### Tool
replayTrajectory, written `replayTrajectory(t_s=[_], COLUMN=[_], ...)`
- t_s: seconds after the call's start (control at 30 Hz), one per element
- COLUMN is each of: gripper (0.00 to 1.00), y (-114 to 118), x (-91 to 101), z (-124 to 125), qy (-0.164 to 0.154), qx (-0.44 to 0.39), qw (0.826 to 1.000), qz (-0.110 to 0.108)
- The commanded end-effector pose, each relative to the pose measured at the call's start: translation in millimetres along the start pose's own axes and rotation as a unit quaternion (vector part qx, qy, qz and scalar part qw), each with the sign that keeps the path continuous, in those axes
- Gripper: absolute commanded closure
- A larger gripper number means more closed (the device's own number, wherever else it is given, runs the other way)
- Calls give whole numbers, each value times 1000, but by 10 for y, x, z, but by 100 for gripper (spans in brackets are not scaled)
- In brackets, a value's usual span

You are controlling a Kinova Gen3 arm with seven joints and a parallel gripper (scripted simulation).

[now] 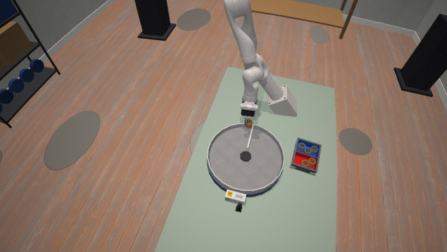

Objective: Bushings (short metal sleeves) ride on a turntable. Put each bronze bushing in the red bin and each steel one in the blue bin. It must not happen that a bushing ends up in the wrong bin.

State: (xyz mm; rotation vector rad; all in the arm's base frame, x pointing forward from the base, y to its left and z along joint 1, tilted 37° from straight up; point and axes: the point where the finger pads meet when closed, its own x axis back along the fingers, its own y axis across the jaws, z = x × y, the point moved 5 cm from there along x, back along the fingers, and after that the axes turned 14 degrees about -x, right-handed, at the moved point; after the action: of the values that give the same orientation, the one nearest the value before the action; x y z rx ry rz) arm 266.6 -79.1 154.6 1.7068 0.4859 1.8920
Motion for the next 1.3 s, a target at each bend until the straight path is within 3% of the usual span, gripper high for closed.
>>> replayTrajectory(t_s=[0.0, 1.27], gripper=[100, 100], y=[-11, -11], x=[23, 114], z=[8, 8], qy=[2, 2], qx=[1, 1], qw=[1000, 1000], qz=[2, 2])
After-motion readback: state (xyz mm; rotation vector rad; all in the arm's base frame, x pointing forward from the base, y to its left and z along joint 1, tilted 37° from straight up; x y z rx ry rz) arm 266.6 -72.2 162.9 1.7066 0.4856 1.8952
